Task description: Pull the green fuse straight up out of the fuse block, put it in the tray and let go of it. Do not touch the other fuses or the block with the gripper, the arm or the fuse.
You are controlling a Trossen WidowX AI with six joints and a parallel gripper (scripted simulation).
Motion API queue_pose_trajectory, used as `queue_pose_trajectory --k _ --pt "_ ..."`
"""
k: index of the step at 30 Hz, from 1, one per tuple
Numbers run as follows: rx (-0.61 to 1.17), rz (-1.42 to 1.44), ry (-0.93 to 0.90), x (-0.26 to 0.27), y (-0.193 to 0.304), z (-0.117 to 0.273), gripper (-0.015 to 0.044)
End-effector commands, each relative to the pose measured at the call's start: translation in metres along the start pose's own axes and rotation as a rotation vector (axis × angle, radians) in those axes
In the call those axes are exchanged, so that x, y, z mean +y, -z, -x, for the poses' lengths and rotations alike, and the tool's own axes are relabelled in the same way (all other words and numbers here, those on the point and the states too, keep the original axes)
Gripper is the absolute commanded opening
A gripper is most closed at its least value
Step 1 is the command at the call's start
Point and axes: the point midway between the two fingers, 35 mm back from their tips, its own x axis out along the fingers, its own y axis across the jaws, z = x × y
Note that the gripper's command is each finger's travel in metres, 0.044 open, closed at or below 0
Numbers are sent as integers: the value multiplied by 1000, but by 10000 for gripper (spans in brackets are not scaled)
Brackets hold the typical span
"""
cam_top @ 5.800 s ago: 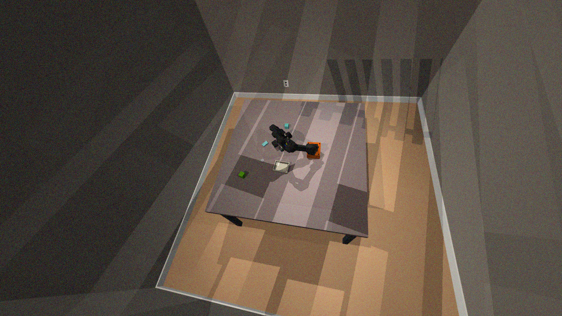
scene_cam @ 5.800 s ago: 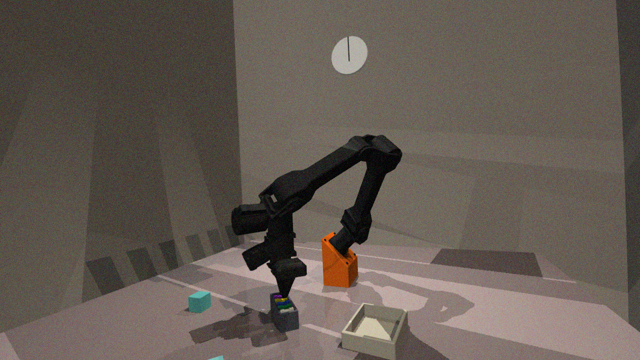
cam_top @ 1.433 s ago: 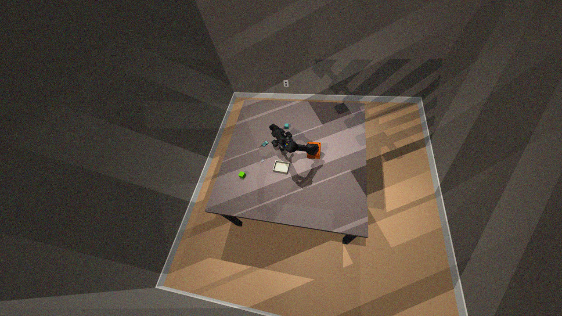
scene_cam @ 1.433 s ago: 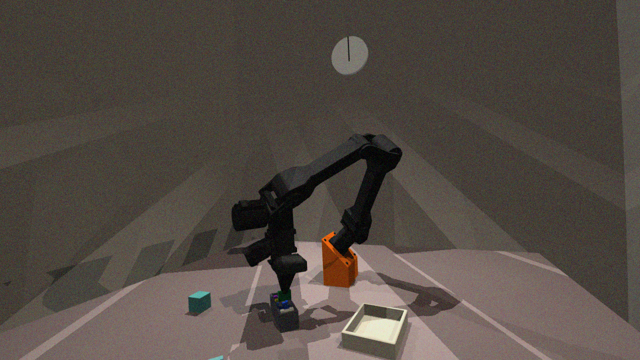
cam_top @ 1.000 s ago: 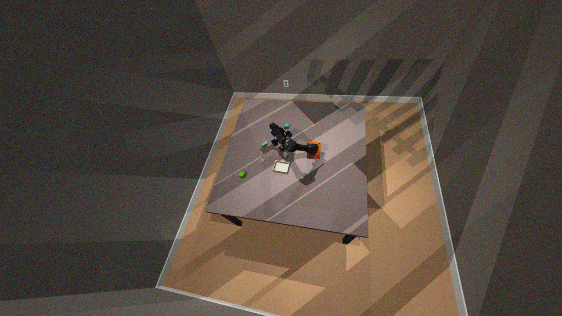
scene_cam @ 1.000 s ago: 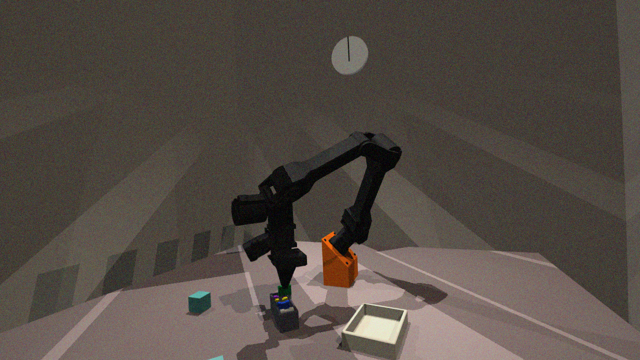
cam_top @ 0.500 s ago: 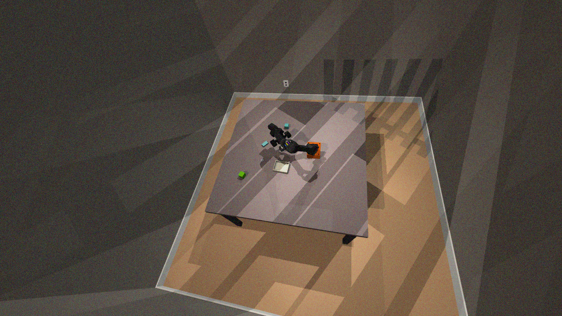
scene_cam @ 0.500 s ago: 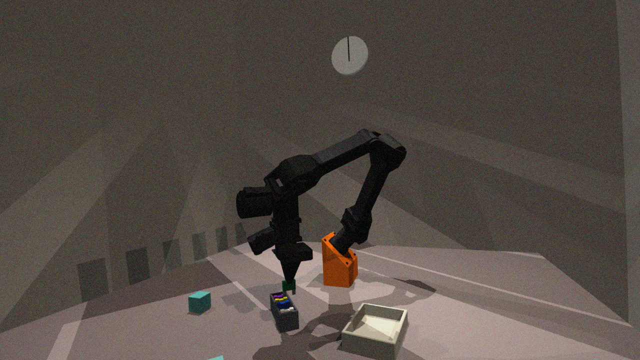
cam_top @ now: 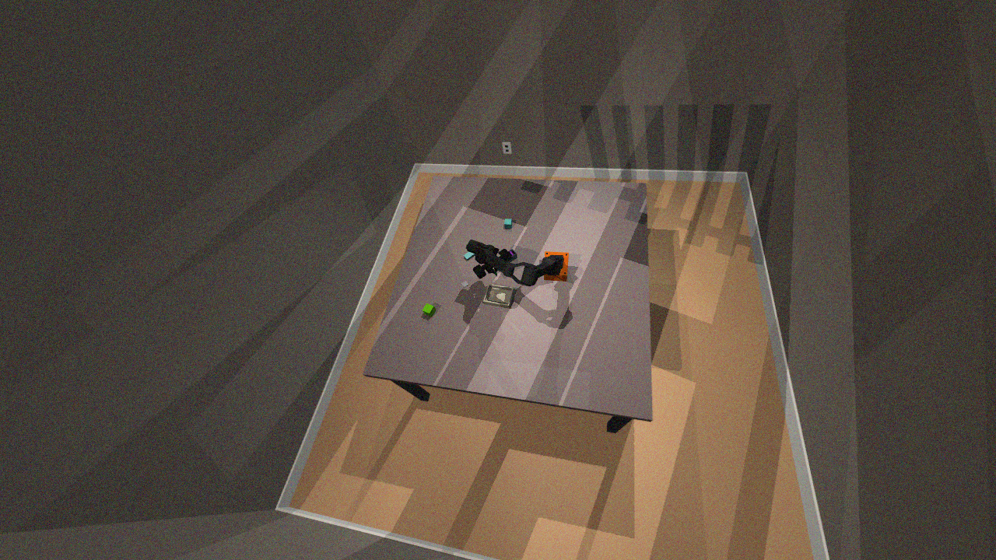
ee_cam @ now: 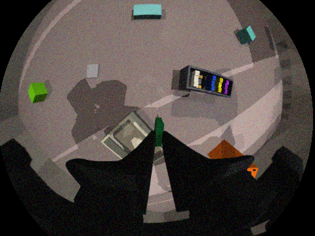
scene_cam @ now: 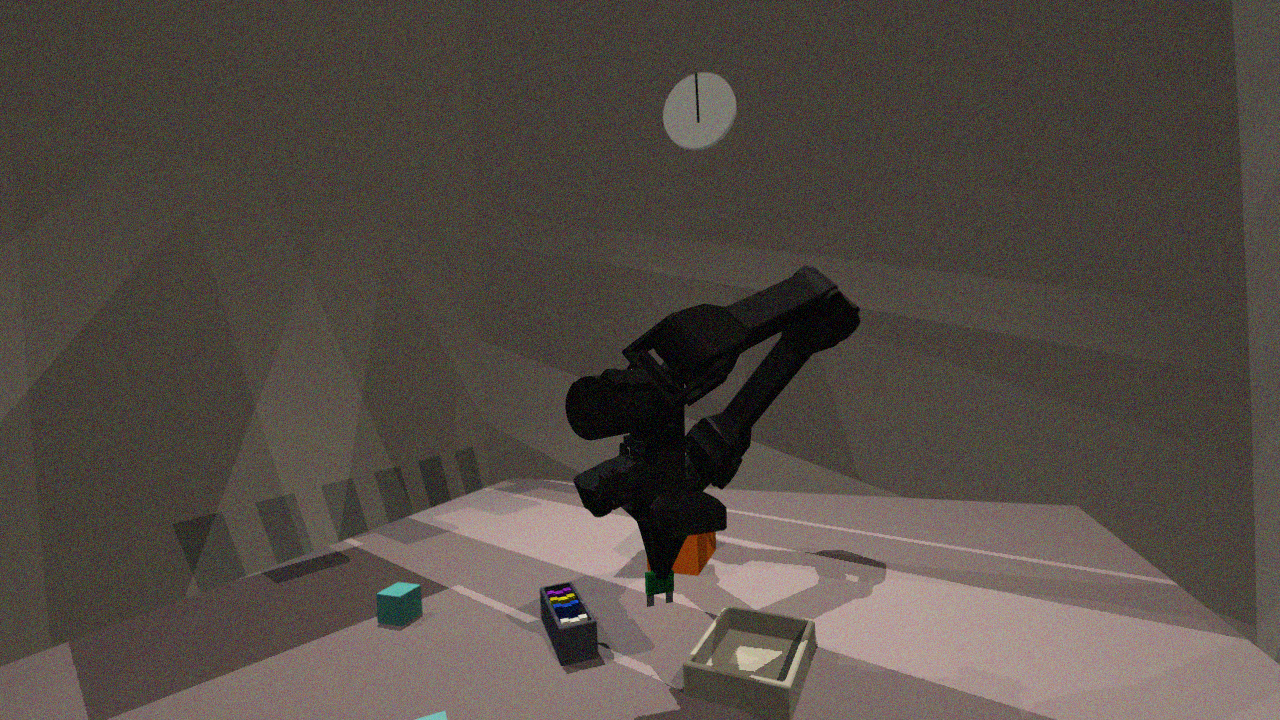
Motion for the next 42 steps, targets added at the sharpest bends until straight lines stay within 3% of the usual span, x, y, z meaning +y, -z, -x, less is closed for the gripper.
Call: queue_pose_trajectory --k 1,11,42 --pt "5 -3 -7 14 22 1 0" --pt "26 0 -19 42 81 2 0" --pt "28 0 -21 43 83 -38 0"
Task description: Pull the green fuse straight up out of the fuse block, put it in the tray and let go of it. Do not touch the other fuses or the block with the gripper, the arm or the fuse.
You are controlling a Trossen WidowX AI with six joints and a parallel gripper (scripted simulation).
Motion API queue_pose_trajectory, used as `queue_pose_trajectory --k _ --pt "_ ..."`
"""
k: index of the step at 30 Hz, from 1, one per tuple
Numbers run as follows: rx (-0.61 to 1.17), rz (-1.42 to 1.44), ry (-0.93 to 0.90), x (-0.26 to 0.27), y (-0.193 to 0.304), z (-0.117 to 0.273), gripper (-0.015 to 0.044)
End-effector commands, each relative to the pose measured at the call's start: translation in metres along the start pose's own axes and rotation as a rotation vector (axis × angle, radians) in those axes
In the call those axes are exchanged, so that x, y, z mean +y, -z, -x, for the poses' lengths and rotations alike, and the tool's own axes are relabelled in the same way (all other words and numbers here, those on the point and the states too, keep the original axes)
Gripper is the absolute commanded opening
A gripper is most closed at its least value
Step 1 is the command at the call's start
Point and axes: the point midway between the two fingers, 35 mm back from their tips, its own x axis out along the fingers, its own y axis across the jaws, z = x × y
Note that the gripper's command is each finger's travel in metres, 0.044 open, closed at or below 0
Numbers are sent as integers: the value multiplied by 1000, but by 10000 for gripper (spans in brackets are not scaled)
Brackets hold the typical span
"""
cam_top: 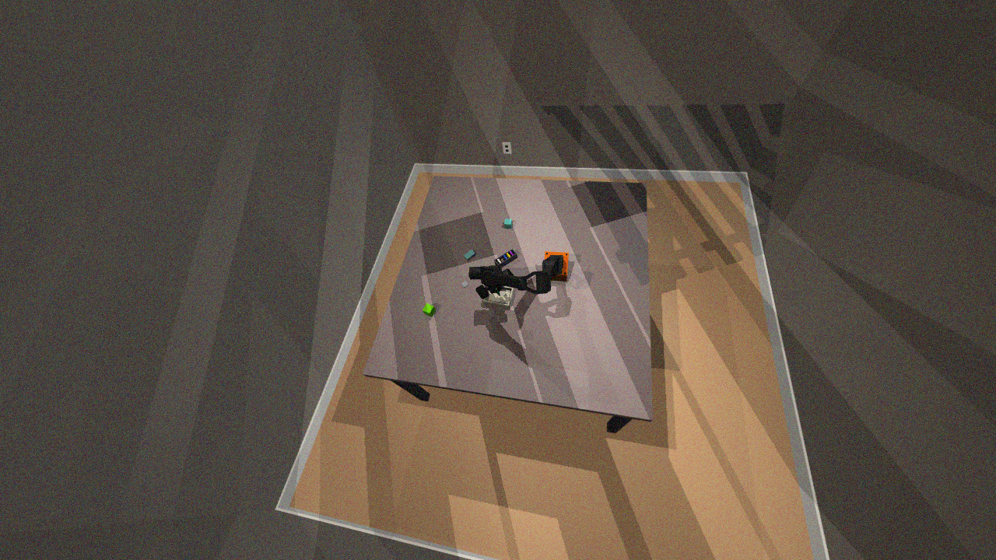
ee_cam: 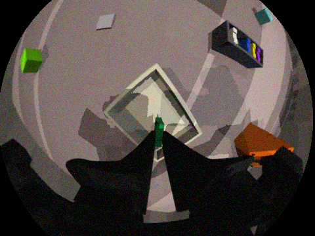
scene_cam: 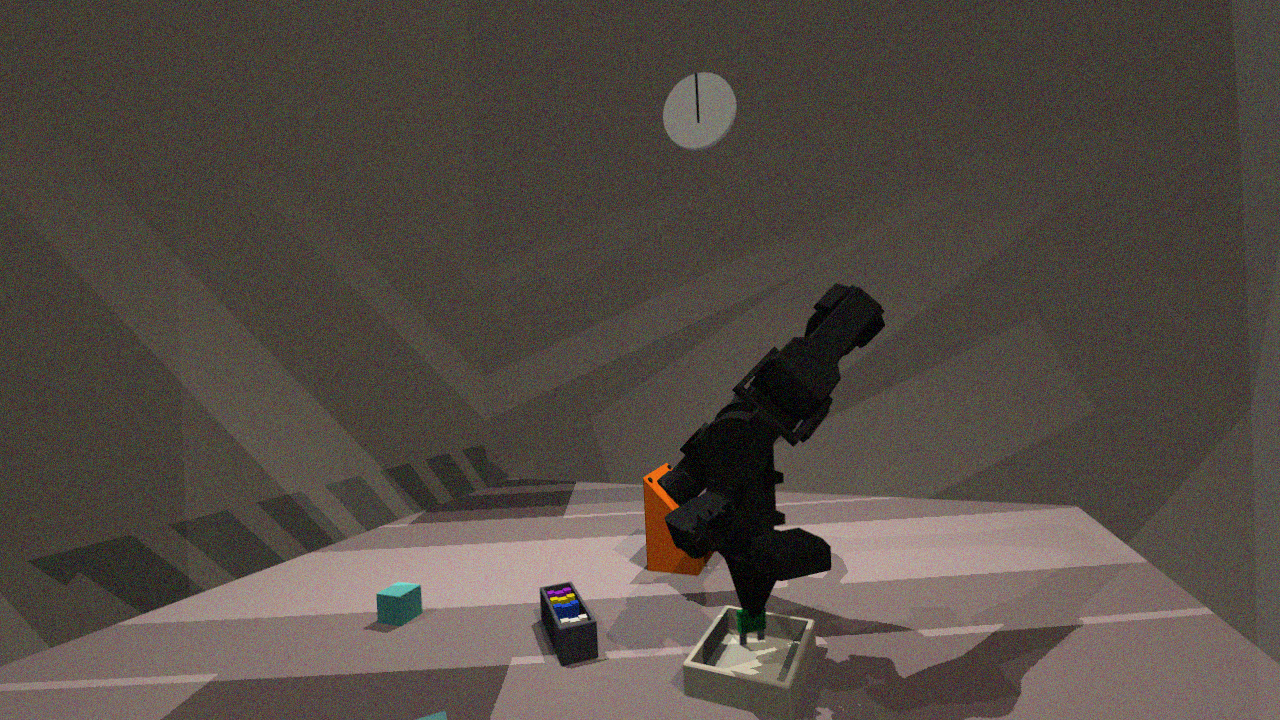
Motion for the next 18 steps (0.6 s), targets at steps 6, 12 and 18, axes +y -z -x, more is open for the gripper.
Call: queue_pose_trajectory --k 6,12,18 --pt "0 0 0 0 0 0 157" --pt "0 0 0 0 0 0 315" --pt "1 -5 0 0 0 37 330"
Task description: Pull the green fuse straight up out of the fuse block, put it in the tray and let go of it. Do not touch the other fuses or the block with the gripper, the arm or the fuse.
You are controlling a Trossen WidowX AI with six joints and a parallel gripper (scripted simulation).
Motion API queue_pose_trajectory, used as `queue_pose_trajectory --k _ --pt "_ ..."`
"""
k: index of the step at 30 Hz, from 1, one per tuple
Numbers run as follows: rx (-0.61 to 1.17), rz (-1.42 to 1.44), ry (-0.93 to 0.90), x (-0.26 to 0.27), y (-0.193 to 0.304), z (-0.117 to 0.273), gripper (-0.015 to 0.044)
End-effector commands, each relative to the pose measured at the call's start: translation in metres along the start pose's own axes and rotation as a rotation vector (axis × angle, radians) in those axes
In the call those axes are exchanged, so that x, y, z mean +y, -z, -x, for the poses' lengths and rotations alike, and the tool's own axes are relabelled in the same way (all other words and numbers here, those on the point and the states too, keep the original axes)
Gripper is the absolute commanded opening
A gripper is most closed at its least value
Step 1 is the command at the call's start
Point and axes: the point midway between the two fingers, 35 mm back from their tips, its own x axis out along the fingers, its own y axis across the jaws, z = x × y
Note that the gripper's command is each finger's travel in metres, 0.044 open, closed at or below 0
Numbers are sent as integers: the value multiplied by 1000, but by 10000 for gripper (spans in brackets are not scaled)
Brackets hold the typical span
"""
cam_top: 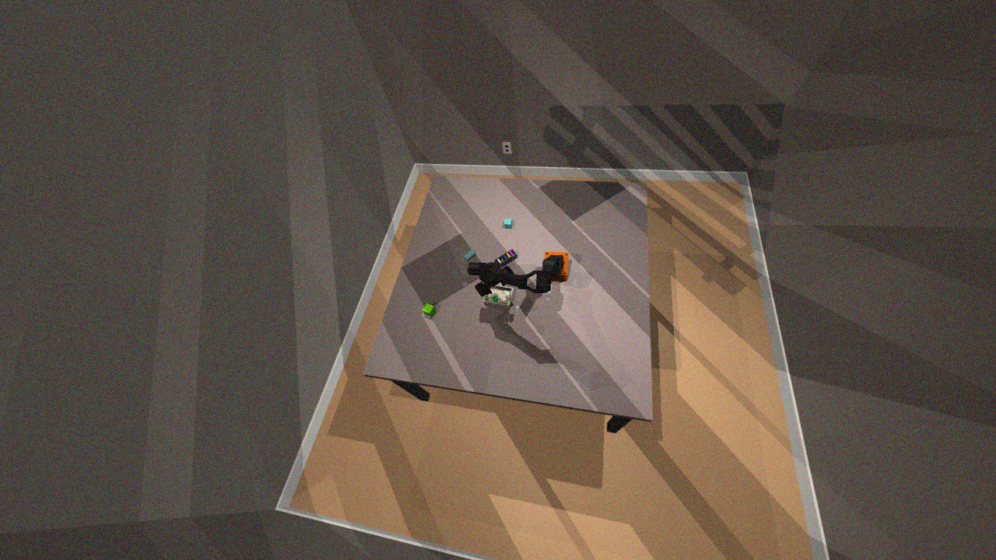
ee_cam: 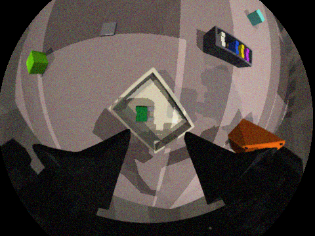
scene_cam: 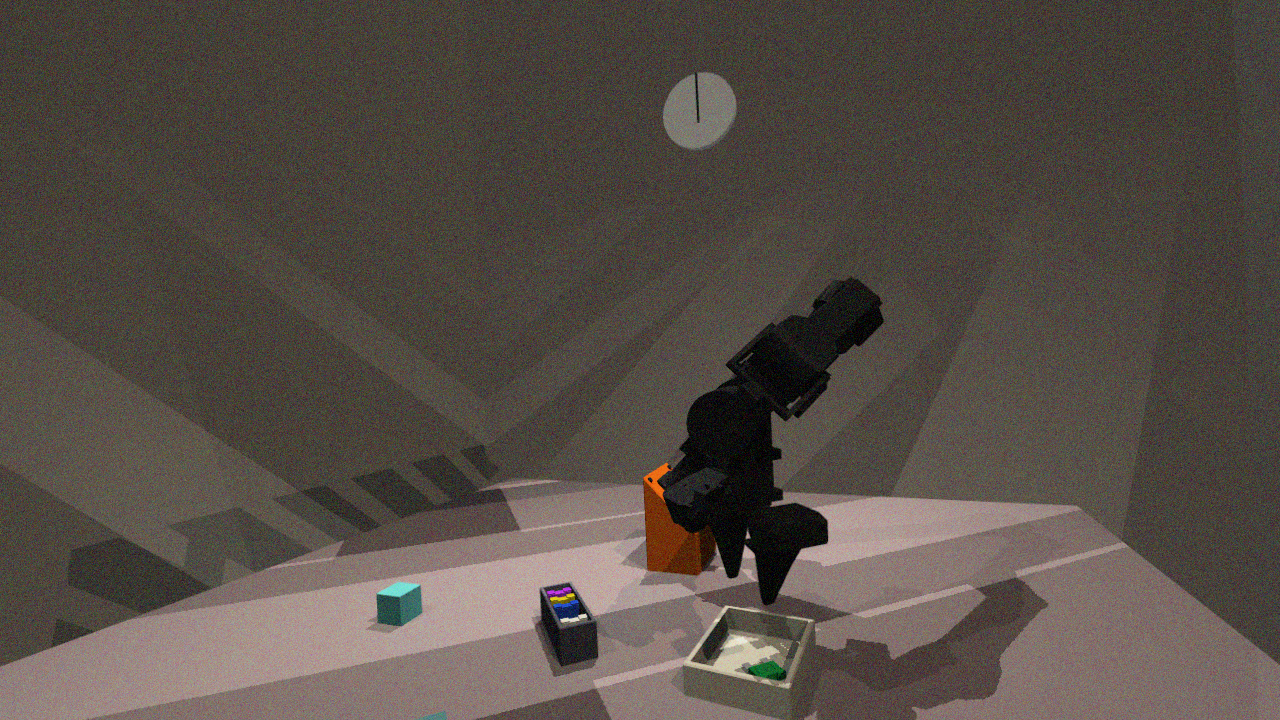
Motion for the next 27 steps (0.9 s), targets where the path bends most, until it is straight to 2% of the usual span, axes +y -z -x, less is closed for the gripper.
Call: queue_pose_trajectory --k 1,27 --pt "-3 6 -10 2 0 13 330" --pt "-6 3 -7 1 0 12 330"
